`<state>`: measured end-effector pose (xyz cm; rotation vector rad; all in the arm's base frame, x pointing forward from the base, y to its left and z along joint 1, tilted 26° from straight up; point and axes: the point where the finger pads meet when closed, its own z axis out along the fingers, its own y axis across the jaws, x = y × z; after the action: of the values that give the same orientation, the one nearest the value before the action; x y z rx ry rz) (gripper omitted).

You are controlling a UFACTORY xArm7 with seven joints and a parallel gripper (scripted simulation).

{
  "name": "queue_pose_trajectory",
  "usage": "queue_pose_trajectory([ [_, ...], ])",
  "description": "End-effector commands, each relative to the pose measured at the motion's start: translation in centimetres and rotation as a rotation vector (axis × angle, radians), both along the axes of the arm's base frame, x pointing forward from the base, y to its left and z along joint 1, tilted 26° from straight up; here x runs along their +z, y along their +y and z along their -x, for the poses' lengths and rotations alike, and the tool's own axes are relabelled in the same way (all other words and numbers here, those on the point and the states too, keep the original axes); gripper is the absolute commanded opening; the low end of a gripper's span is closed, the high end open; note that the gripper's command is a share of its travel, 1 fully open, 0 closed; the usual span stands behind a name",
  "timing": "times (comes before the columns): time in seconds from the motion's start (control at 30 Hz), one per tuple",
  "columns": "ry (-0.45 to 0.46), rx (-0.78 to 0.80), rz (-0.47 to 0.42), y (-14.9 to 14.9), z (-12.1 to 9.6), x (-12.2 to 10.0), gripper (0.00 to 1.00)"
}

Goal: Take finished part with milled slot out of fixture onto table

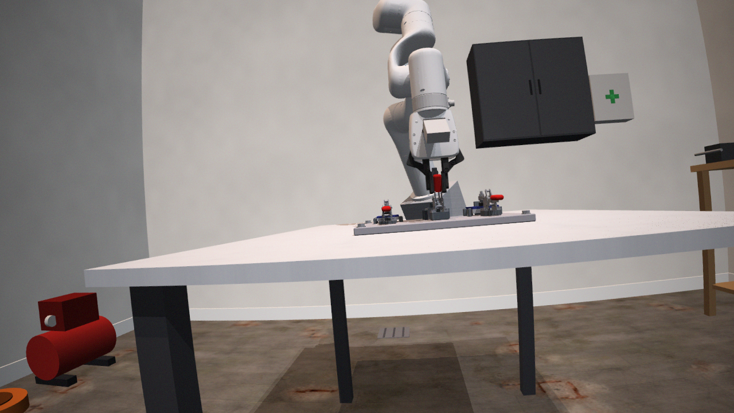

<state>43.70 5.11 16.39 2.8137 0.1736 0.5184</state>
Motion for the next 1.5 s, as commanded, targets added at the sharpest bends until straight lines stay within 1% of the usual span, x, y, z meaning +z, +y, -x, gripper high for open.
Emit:
queue_pose_trajectory([
  [0.0,-0.002,0.001,0.0,0.07,-0.07,0.1,0.0],
  [1.47,-0.002,0.001,0.0,-0.01,0.34,-0.06,0.0],
])
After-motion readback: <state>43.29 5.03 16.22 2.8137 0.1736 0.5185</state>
